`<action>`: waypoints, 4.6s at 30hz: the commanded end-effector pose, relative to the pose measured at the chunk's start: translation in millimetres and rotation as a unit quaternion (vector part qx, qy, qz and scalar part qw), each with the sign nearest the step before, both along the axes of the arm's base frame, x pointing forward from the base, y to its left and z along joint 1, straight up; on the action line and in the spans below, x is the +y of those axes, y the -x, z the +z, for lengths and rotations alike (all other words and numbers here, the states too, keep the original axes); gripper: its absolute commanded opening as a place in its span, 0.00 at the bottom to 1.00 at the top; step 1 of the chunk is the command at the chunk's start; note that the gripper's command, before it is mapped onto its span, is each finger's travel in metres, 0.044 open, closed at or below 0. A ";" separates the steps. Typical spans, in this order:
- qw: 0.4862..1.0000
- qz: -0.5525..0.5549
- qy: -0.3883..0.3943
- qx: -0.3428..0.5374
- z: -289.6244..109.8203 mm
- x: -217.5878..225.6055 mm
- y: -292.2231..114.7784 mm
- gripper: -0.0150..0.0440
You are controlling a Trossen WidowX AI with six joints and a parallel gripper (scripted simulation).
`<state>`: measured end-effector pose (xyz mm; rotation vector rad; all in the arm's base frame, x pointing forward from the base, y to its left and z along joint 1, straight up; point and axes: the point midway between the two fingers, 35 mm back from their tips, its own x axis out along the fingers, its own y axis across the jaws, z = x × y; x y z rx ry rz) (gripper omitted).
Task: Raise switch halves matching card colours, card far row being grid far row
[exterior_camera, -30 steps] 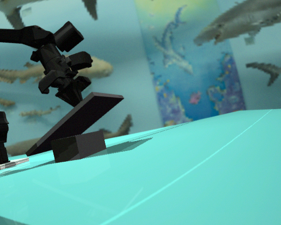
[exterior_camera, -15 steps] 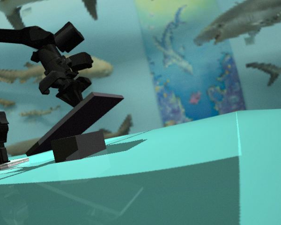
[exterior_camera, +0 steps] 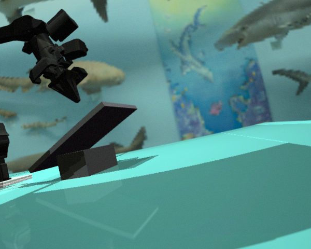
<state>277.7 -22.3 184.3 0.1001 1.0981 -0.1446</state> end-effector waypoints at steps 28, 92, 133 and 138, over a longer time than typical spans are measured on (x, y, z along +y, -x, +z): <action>1.000 -0.001 0.003 -0.008 -47.5 -23.2 4.1 0.25; 1.000 -0.001 0.003 -0.008 -62.5 -24.4 -3.5 0.25; 1.000 0.000 0.001 0.006 -6.9 -20.3 22.8 0.25; 1.000 0.009 0.004 0.011 -13.3 11.4 28.7 0.25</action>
